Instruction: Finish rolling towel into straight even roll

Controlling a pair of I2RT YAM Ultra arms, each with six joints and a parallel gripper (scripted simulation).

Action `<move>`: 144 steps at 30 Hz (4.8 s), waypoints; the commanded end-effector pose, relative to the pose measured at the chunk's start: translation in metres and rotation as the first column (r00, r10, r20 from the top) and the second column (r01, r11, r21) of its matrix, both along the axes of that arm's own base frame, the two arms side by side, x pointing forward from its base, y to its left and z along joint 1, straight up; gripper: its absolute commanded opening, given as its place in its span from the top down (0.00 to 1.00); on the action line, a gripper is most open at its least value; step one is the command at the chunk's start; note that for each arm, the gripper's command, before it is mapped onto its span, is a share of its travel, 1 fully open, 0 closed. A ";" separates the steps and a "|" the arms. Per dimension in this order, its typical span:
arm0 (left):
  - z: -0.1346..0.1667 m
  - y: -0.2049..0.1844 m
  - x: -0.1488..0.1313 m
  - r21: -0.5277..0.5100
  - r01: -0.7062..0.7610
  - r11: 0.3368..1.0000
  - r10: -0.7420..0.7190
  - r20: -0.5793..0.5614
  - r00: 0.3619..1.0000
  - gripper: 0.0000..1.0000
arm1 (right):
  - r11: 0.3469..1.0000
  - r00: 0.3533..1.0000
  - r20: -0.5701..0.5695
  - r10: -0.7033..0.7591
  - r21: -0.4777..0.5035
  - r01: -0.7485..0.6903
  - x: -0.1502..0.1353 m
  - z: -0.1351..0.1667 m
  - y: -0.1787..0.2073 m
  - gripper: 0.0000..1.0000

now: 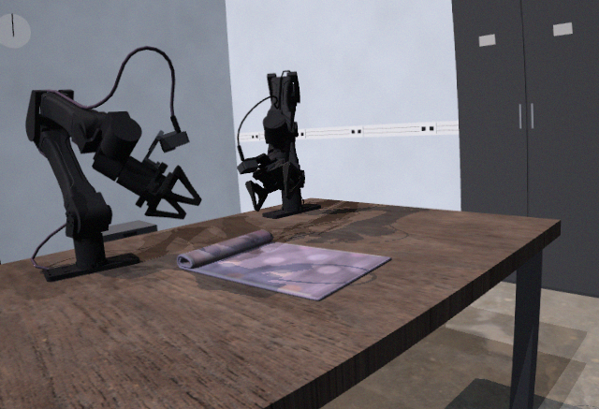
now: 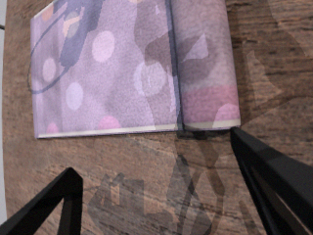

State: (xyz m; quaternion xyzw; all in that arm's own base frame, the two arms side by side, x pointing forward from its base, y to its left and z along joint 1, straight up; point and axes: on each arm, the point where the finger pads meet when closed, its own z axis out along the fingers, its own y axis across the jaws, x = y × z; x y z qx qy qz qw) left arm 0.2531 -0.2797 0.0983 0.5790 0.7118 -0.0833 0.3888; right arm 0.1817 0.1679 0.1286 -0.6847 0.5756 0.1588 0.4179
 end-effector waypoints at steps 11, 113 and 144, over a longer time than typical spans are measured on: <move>-0.017 -0.054 -0.008 0.059 0.160 0.985 -0.159 -0.008 0.987 0.02 | 0.964 0.976 -0.048 0.212 -0.152 -0.217 -0.031 -0.047 0.023 0.02; -0.074 -0.055 -0.008 -0.073 0.156 0.985 -0.172 -0.446 0.878 0.85 | 0.971 0.983 -0.048 0.180 -0.152 -0.185 -0.025 -0.057 0.024 0.02; -0.067 -0.055 -0.008 -0.222 0.057 0.973 -0.225 -0.871 0.437 0.85 | 0.973 0.984 -0.048 0.170 -0.152 -0.176 -0.023 -0.060 0.025 0.02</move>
